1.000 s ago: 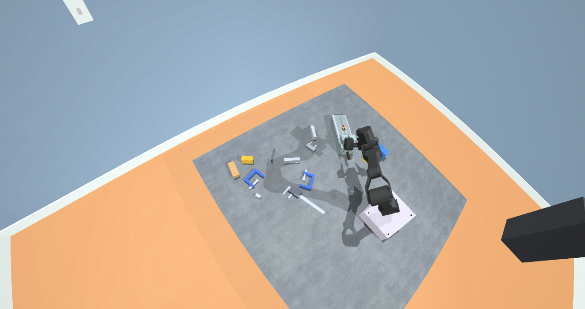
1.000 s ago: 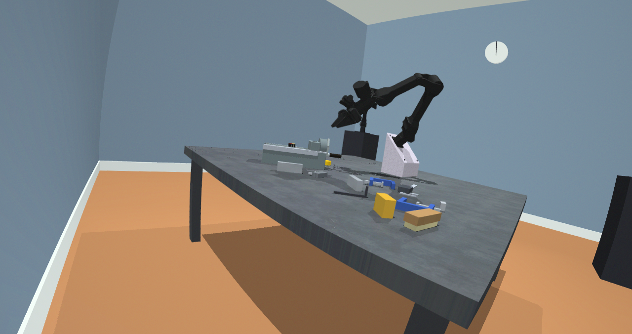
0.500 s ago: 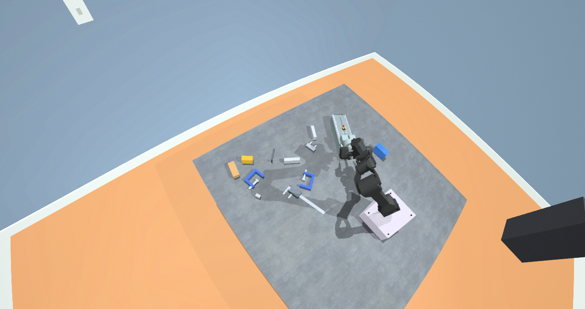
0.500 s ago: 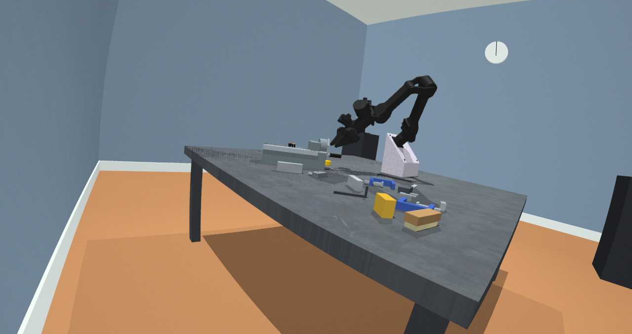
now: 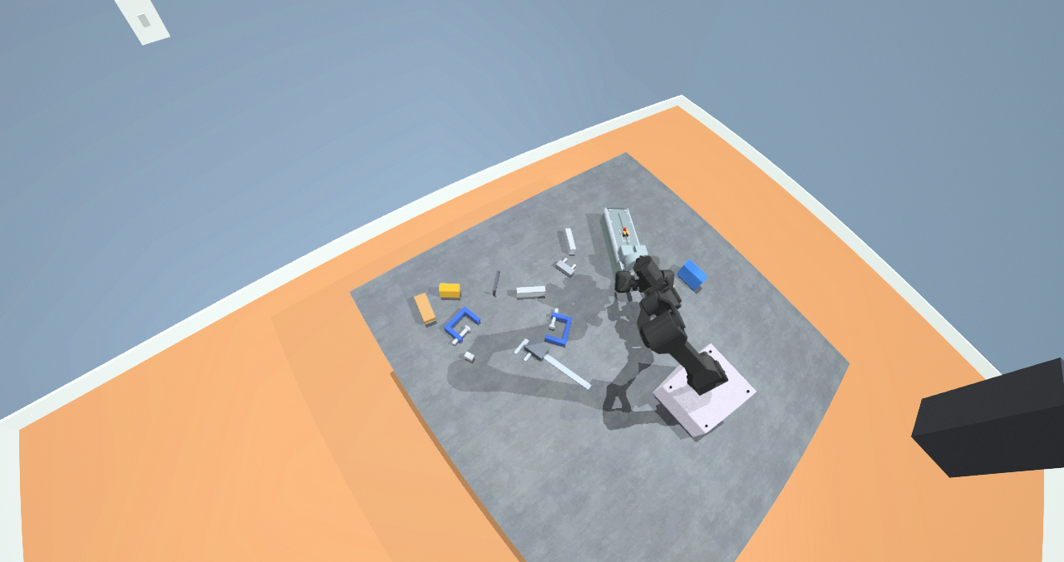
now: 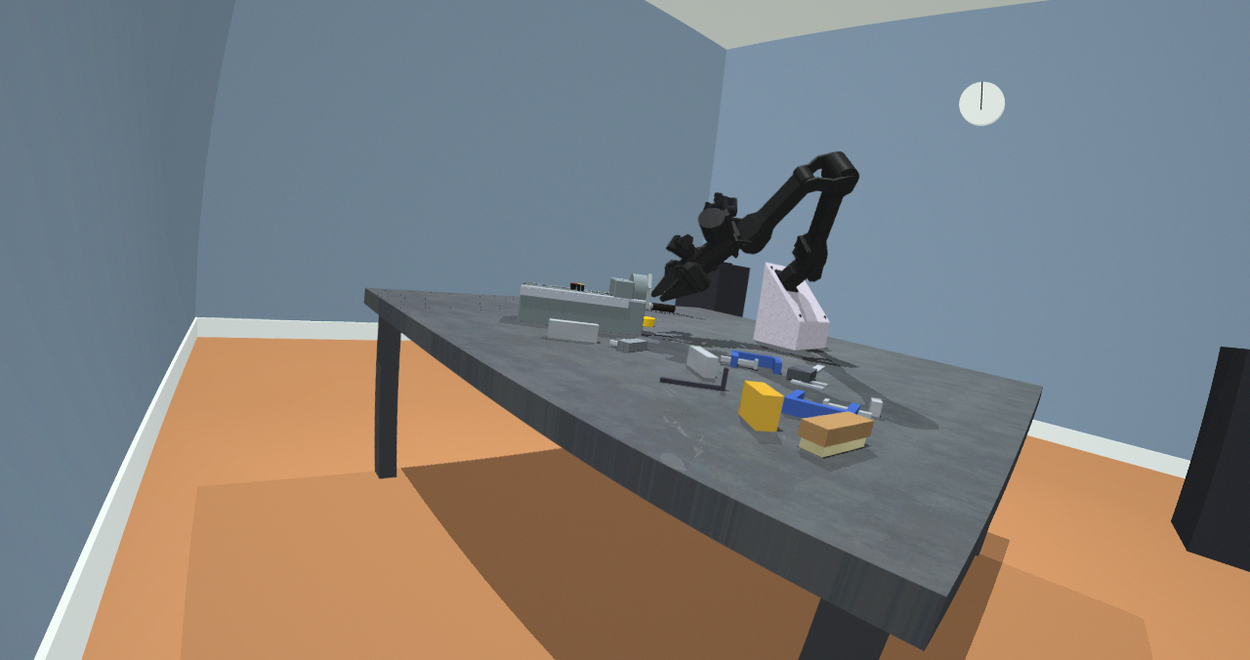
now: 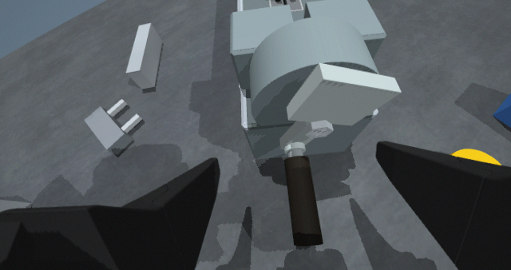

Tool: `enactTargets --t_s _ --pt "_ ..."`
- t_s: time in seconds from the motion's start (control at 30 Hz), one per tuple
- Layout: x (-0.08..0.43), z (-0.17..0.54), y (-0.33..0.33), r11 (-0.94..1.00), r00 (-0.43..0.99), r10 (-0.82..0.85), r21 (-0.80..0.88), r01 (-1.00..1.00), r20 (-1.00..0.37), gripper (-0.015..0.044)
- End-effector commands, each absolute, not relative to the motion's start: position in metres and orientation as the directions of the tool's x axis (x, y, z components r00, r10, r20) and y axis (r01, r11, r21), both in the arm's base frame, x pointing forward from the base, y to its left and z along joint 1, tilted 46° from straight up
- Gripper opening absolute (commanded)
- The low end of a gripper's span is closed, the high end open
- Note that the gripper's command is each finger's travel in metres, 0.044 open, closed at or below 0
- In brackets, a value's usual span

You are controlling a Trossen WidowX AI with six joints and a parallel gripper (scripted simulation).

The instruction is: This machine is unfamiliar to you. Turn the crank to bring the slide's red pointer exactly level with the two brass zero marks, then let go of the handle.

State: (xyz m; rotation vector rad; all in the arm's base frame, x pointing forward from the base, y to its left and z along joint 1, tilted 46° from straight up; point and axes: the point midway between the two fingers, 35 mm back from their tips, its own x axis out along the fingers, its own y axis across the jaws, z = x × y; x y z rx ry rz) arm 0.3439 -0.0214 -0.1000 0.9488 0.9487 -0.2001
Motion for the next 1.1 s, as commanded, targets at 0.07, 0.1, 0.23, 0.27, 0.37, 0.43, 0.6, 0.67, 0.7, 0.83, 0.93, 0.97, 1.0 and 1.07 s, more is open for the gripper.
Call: enactTargets --t_s 0.07,0.1,0.23,0.27,0.37,0.43,0.6,0.67,0.7,0.83,0.93,0.97,1.0,1.07 --pt "0.342 -0.108 -0.014 0.595 0.595 0.239 0.600 0.535 -0.768 0.0440" --pt "0.342 -0.109 -0.013 0.595 0.595 0.239 0.600 0.535 -0.768 0.0440" --pt "0.342 -0.114 -0.008 0.595 0.595 0.239 0.600 0.535 -0.768 0.0440" --pt "0.342 -0.115 -0.007 0.595 0.595 0.239 0.600 0.535 -0.768 0.0440" --pt "0.342 -0.118 -0.003 0.595 0.595 0.240 0.600 0.535 -0.767 0.0440" --pt "0.341 -0.121 -0.001 0.594 0.595 0.240 0.600 0.535 -0.767 0.0440" --pt "0.341 -0.126 0.005 0.594 0.595 0.240 0.601 0.535 -0.767 0.0440" --pt "0.340 -0.128 0.007 0.594 0.595 0.241 0.601 0.535 -0.767 0.0440" --pt "0.340 -0.130 0.009 0.594 0.595 0.241 0.602 0.535 -0.767 0.0440" --pt "0.340 -0.131 0.010 0.593 0.595 0.241 0.602 0.535 -0.766 0.0414" --pt "0.340 -0.131 0.010 0.593 0.595 0.241 0.602 0.535 -0.766 0.0335" --pt "0.340 -0.131 0.010 0.593 0.595 0.241 0.602 0.535 -0.766 0.0309" --pt "0.340 -0.131 0.010 0.593 0.595 0.241 0.602 0.535 -0.766 0.0282" --pt "0.340 -0.131 0.010 0.593 0.595 0.241 0.602 0.535 -0.766 0.0230"
